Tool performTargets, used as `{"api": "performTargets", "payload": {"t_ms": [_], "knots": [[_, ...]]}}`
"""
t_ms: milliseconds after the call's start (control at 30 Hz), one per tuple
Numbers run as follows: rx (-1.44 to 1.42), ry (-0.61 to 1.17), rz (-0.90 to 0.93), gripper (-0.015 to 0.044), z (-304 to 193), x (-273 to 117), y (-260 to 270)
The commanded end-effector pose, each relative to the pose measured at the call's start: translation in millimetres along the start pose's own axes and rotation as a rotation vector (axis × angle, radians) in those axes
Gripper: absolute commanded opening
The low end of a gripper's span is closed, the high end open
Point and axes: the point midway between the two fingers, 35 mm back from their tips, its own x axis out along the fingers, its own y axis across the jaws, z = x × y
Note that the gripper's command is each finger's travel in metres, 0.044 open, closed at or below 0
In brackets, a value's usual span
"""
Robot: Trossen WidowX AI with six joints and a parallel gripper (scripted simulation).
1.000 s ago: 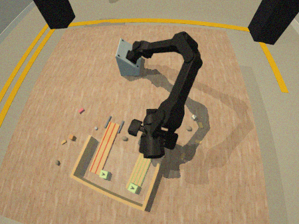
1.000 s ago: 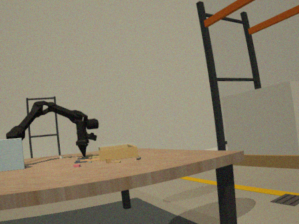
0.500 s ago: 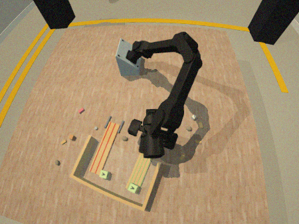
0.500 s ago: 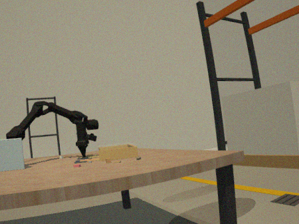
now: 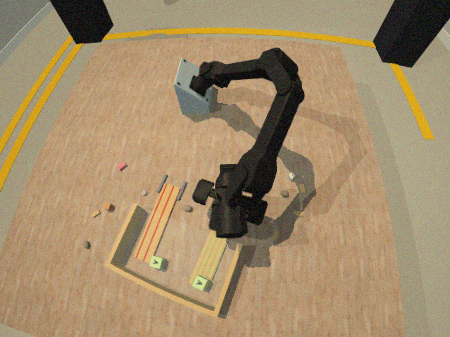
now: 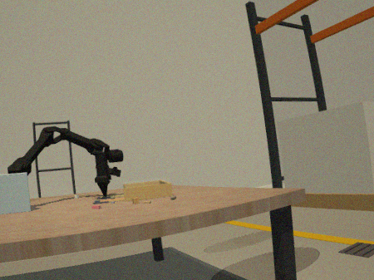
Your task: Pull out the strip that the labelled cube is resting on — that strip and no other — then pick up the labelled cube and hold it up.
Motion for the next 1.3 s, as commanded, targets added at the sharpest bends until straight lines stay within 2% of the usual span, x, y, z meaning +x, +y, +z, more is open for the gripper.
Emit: {"api": "performTargets", "payload": {"t_ms": [0,933,1267], "knots": [[0.003,0.000,-0.004,0.0000,-0.1,1.2,-1.1],[0.003,0.000,-0.003,0.0000,0.8,3.9,-0.7],[0.003,0.000,-0.003,0.0000,-13.1,4.2,-1.0]]}}
